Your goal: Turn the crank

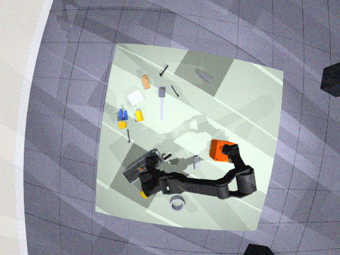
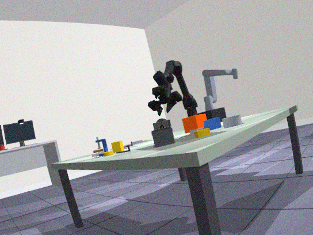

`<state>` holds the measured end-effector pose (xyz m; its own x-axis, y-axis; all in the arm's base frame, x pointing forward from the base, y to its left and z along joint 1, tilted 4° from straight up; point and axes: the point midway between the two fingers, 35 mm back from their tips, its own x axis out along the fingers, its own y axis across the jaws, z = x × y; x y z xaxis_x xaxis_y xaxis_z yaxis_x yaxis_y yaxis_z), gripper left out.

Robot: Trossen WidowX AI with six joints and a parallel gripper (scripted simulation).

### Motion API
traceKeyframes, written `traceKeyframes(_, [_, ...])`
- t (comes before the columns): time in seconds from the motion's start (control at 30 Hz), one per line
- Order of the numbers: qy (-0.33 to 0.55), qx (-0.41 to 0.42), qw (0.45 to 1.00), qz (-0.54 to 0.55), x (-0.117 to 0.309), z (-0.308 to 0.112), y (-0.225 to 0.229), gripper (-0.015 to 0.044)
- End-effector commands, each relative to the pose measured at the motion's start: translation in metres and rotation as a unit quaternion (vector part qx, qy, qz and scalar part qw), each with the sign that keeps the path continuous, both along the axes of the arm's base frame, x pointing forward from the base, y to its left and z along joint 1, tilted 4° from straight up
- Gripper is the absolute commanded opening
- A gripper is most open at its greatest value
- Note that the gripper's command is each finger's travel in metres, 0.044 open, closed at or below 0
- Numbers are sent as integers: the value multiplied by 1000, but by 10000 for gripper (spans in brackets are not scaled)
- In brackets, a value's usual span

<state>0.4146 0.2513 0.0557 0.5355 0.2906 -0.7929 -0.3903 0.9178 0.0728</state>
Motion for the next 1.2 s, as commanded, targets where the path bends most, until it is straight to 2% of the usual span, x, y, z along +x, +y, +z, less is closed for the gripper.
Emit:
traceKeyframes(0.0, [0,0,1000,0,0,0,0,151])
traceKeyframes(0.2, [0,0,1000,0,0,0,0,0])
traceKeyframes(0.77, [0,0,1000,0,0,0,0,0])
traceKeyframes(1.17, [0,0,1000,0,0,0,0,315])
